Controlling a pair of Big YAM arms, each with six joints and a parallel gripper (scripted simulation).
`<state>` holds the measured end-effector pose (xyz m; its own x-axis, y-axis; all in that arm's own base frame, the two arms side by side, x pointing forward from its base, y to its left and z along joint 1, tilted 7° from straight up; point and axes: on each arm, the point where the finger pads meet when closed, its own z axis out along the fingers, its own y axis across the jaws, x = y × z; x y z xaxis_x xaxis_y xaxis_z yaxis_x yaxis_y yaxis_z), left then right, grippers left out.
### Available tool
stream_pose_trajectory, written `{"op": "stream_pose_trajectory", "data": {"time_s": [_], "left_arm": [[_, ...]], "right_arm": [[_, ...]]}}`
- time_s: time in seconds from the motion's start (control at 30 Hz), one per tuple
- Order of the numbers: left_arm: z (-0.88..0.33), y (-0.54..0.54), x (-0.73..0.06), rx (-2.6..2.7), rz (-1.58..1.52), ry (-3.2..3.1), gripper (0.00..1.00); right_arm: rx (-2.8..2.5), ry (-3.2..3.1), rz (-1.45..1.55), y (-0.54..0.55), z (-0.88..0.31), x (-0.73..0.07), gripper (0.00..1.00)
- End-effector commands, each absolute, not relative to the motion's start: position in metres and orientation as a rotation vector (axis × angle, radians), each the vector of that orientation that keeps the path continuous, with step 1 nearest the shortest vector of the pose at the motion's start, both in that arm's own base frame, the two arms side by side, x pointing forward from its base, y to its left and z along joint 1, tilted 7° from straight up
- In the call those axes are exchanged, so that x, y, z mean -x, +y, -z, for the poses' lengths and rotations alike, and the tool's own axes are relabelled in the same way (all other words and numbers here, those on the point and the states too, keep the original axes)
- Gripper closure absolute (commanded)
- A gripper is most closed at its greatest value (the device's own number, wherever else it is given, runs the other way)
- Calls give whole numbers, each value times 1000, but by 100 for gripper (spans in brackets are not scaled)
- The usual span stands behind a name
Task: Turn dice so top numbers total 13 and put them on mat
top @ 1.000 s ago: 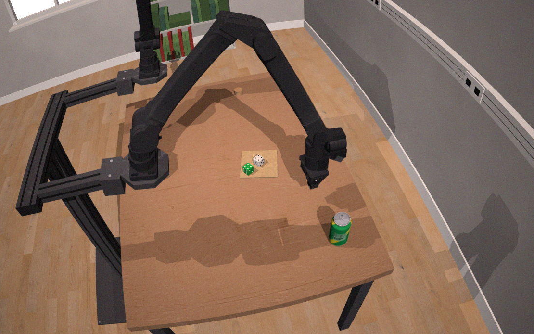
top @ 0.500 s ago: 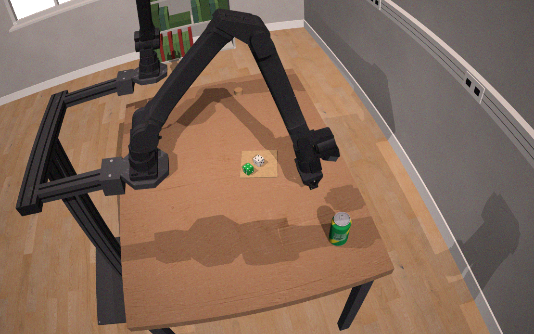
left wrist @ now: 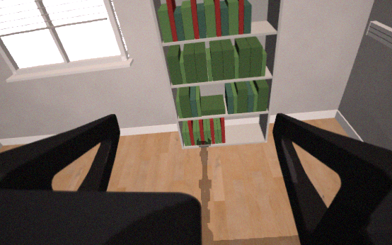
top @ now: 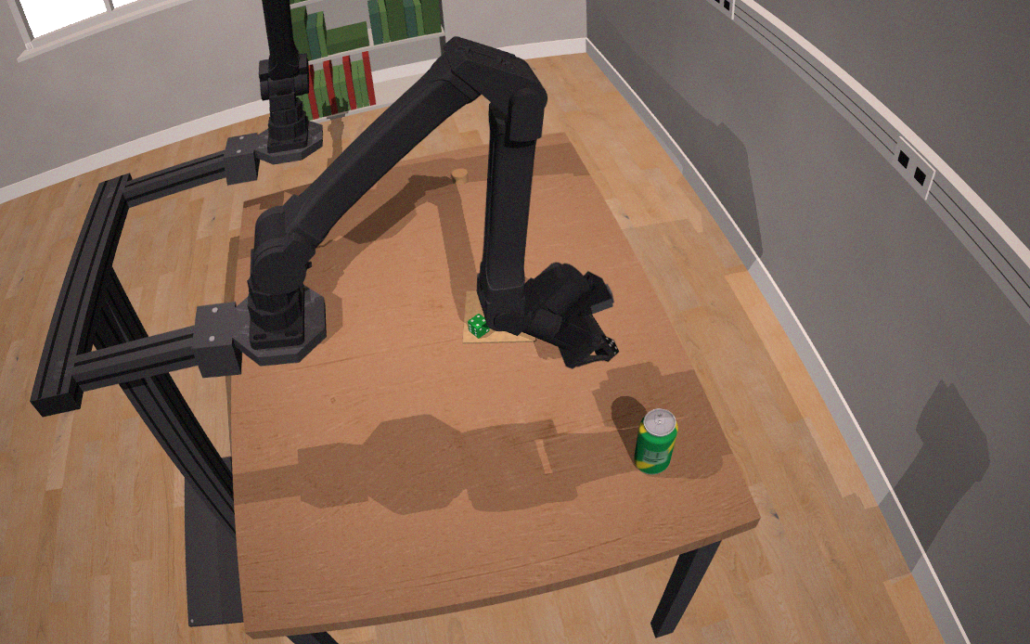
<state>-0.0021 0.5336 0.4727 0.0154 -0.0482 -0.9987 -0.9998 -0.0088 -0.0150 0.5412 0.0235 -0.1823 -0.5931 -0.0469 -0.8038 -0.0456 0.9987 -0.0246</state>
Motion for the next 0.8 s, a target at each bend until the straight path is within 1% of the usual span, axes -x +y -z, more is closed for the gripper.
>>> {"op": "stream_pose_trajectory", "data": {"time_s": [0.0, 0.3, 0.77], "left_arm": [[-510, 538, 5, 1202, -1225, 1191, 0], [-510, 538, 5, 1202, -1225, 1191, 0], [-510, 538, 5, 1202, -1225, 1191, 0]], "right_arm": [[73, 2058, 4, 22, 193, -540, 74], [65, 1929, 0, 21, 192, -540, 74], [64, 1923, 2, 20, 199, -540, 74]]}}
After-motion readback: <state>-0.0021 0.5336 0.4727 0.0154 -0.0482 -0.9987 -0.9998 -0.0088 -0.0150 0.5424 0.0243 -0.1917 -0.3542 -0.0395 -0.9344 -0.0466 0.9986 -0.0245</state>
